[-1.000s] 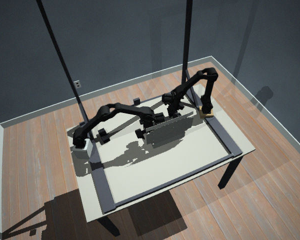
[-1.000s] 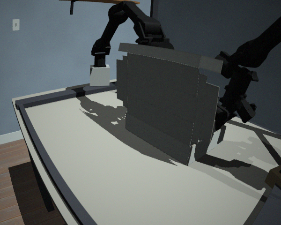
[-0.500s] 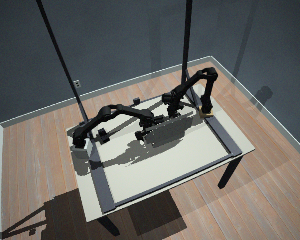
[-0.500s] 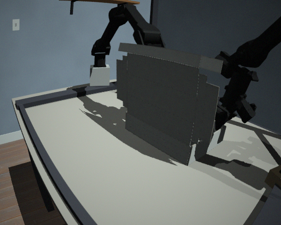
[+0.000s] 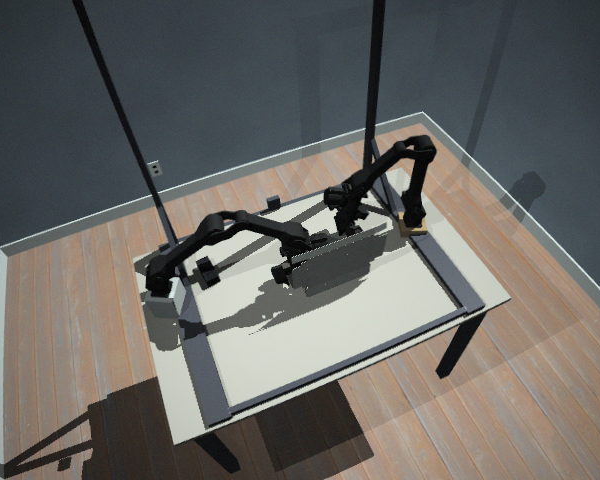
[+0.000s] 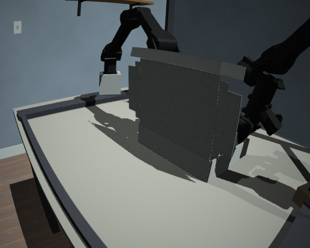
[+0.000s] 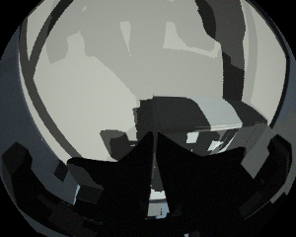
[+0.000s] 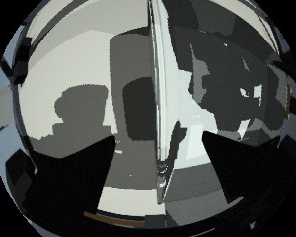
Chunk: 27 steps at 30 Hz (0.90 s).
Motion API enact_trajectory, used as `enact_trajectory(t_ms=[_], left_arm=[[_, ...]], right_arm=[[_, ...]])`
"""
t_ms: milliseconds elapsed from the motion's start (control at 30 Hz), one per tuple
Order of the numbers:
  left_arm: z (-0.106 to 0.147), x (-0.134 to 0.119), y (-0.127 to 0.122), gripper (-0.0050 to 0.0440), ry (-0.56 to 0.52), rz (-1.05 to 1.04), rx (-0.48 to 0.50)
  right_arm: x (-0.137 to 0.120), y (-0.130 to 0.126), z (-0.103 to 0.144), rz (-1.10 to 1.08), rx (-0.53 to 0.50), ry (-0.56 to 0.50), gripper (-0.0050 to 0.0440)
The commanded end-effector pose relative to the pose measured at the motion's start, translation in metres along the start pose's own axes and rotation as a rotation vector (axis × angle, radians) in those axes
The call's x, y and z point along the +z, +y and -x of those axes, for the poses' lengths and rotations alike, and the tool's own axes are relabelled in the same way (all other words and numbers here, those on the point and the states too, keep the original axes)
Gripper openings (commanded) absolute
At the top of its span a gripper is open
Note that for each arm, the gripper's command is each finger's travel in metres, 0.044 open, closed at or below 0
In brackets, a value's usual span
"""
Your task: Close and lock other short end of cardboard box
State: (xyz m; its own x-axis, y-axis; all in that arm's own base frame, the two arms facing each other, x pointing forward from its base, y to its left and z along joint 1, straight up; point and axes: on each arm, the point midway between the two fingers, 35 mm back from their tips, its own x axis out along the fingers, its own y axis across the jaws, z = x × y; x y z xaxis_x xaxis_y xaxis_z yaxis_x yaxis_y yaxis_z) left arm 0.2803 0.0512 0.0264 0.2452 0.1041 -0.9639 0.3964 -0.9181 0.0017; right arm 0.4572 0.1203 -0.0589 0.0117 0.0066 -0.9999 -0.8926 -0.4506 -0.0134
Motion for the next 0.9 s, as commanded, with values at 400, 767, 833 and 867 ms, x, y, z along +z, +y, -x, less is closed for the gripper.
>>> enact_trajectory(t_ms=[400, 767, 833, 867], left_arm=[[0.0034, -0.0036, 0.0013, 0.0005, 0.014, 0.004, 0.008], [0.0034, -0.0036, 0.0013, 0.0005, 0.014, 0.004, 0.008], [0.0034, -0.0036, 0.0013, 0.0005, 0.014, 0.004, 0.008], [0.0034, -0.0036, 0.0013, 0.0005, 0.014, 0.004, 0.008]], right_arm=[[-0.0016, -0.0051, 0.0053, 0.004, -0.026, 0.008, 0.0343], [-0.0016, -0.0051, 0.0053, 0.004, -0.026, 0.008, 0.0127], [-0.0016, -0.0051, 0.0053, 0.004, -0.026, 0.008, 0.0127], [-0.0016, -0.0051, 0.0053, 0.004, -0.026, 0.008, 0.0120]])
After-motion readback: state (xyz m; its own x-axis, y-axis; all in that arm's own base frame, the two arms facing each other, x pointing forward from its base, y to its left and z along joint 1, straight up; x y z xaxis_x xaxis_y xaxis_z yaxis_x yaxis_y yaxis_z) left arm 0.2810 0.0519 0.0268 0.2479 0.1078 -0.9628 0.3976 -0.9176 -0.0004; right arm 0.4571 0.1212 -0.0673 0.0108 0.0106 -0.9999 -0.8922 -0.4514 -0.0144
